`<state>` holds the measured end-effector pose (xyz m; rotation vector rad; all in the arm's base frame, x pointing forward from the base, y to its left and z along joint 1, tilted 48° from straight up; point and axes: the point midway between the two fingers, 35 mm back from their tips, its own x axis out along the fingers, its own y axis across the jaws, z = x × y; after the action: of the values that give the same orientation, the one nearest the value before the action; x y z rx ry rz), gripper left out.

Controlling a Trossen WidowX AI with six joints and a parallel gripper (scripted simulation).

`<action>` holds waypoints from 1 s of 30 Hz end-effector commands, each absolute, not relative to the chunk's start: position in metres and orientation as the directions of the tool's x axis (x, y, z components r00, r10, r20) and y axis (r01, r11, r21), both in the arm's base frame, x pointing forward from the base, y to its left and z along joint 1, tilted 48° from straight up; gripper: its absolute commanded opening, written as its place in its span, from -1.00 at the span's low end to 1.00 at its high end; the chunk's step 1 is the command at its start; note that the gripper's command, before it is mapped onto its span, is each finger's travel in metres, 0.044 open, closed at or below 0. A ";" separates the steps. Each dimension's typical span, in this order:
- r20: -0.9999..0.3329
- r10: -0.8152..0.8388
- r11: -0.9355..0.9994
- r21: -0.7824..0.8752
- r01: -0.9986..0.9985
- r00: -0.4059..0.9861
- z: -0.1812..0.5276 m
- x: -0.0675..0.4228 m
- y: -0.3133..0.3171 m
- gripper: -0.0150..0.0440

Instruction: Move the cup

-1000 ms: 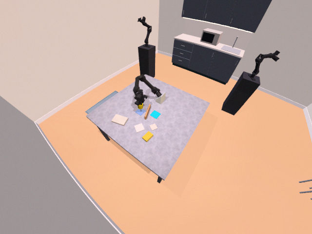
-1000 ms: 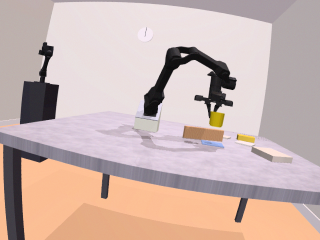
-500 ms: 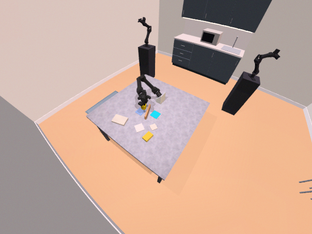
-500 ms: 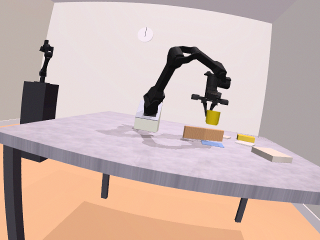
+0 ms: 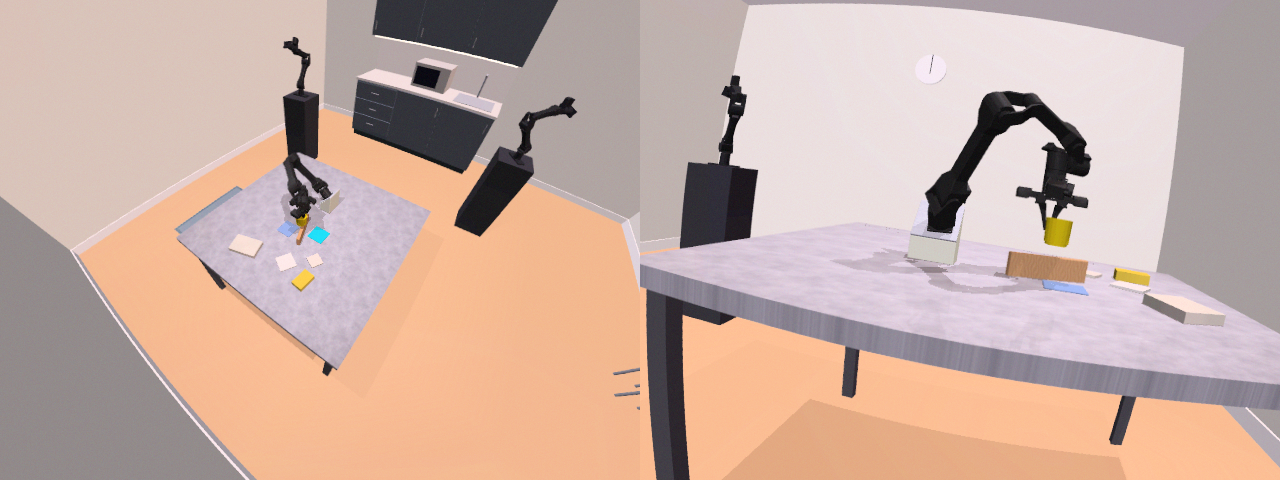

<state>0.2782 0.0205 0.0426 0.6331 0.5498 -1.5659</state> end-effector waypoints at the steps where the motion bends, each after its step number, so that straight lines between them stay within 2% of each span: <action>1: -0.683 -0.729 -0.094 0.019 0.995 -0.056 0.033 0.273 0.029 -0.49; 30: -0.686 -0.726 -0.094 0.019 0.995 -0.056 -0.025 0.242 0.088 -0.49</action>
<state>0.2457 0.0810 -0.0180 0.6324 0.5550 -1.5666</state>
